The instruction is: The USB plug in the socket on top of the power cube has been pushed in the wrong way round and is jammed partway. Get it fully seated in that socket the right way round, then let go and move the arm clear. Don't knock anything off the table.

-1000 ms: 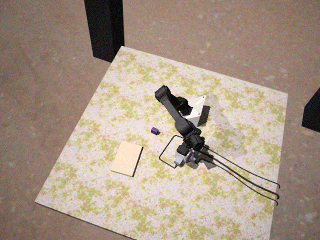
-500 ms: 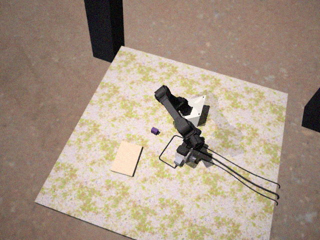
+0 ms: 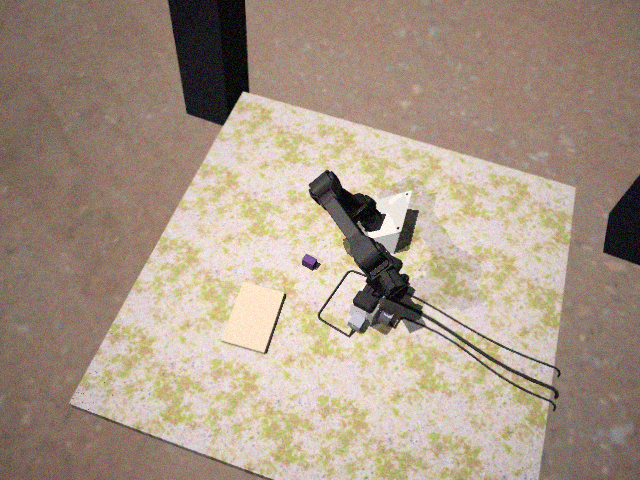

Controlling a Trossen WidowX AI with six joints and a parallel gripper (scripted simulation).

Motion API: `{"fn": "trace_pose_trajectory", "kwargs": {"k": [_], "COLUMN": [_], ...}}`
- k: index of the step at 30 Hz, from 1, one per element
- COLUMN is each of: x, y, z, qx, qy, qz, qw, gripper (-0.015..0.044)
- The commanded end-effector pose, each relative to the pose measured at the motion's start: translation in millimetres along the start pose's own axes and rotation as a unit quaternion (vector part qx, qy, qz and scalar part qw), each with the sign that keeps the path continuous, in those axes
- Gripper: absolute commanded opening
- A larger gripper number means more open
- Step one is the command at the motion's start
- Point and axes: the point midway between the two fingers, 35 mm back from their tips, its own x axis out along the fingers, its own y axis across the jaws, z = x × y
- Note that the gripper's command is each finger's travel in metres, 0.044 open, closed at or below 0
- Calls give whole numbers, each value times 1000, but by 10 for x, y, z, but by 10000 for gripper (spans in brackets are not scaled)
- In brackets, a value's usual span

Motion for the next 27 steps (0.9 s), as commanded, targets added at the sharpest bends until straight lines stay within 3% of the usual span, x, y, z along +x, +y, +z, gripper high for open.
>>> {"fn": "trace_pose_trajectory", "kwargs": {"k": [1,27], "x": [4,35], "y": [3,3], "z": [5,2], "qx": [-2,-2], "qy": [-2,-2], "qz": [1,1], "qw": [1000,1000], "gripper": [0,0]}}
